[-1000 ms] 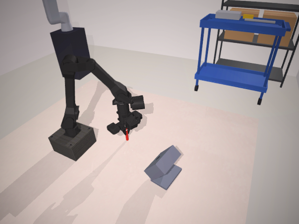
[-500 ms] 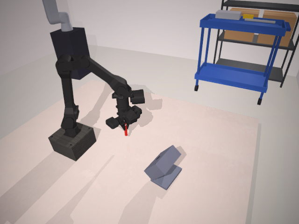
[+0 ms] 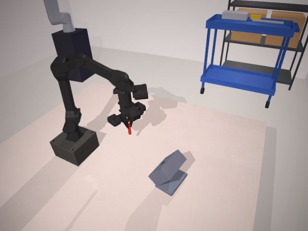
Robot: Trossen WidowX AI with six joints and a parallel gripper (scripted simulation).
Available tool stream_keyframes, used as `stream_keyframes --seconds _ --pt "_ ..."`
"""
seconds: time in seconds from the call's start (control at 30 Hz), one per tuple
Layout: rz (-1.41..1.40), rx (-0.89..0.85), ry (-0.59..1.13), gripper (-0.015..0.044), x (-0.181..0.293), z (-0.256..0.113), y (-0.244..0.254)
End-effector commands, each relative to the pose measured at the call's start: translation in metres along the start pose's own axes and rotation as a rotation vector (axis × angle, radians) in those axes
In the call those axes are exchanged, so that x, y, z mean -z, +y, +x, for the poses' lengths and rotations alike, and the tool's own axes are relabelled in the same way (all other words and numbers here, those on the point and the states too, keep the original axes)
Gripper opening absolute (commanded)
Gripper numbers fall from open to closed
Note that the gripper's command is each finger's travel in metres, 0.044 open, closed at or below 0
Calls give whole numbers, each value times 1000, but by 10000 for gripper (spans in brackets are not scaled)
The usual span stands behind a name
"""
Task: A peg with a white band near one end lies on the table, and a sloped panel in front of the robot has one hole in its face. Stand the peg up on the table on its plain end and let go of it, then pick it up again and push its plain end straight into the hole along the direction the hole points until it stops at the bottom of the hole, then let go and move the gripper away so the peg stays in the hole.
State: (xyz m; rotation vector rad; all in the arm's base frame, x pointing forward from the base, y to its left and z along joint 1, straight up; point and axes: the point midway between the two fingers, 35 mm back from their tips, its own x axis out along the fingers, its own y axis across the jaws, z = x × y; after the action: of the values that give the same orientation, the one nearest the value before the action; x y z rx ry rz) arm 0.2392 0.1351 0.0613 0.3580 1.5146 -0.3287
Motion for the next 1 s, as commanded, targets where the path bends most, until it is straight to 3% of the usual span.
stream_keyframes --seconds 0.0,0.97 --pt "21 -17 -30 0 -5 -2 0" --pt "210 -139 -251 0 -46 5 -2"
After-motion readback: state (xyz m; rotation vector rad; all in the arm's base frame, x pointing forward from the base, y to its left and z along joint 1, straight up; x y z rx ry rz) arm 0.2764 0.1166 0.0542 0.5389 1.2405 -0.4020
